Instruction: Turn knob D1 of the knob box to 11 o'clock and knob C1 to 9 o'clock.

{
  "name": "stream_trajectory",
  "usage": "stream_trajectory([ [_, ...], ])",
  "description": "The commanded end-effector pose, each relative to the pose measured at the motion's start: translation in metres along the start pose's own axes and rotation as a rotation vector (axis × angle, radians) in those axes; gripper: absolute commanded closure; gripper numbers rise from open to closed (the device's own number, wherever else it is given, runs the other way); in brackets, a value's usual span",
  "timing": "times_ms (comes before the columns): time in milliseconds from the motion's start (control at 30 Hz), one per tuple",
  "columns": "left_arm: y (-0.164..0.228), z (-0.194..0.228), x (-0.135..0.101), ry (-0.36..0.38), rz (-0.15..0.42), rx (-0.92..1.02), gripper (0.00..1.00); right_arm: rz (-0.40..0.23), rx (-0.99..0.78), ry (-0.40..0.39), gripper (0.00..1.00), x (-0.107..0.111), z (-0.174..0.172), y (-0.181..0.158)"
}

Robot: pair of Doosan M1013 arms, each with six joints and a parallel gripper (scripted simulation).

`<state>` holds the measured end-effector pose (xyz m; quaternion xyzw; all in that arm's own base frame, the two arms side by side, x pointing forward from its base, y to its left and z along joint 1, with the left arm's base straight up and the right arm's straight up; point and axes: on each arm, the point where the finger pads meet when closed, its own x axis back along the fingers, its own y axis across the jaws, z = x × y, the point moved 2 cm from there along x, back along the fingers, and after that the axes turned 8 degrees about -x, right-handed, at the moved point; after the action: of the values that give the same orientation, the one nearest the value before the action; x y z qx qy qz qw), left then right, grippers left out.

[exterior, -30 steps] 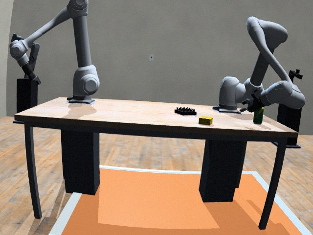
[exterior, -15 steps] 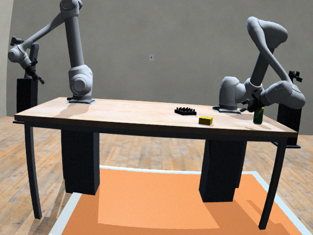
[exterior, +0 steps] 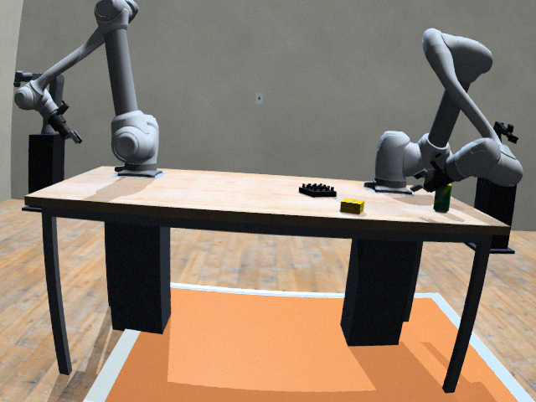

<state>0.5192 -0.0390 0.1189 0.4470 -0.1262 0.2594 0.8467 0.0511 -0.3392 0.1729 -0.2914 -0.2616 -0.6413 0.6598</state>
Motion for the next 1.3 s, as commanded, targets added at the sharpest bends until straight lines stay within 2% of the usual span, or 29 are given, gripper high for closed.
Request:
stream_trajectory([
  [0,0.0,0.0,0.001,-0.001,0.001,0.0,0.0,-0.013,-0.021,0.008,0.0,-0.001,0.001,-0.006],
  [767,0.001,0.004,-0.003,-0.007,0.014,0.006,0.0,-0.028,-0.046,0.019,0.0,-0.002,0.002,-0.012],
  [867,0.0,0.015,-0.016,-0.023,0.061,0.032,0.0,-0.028,-0.046,0.019,0.0,-0.002,0.002,-0.012],
  [967,-0.001,0.037,-0.044,-0.056,0.151,0.082,0.0,-0.028,-0.046,0.019,0.0,-0.002,0.002,-0.012],
  [1200,-0.002,0.076,-0.097,-0.121,0.312,0.172,0.0,-0.028,-0.046,0.019,0.0,-0.002,0.002,-0.012],
  [1267,-0.002,0.076,-0.097,-0.121,0.312,0.172,0.0,-0.028,-0.046,0.019,0.0,-0.002,0.002,-0.012],
])
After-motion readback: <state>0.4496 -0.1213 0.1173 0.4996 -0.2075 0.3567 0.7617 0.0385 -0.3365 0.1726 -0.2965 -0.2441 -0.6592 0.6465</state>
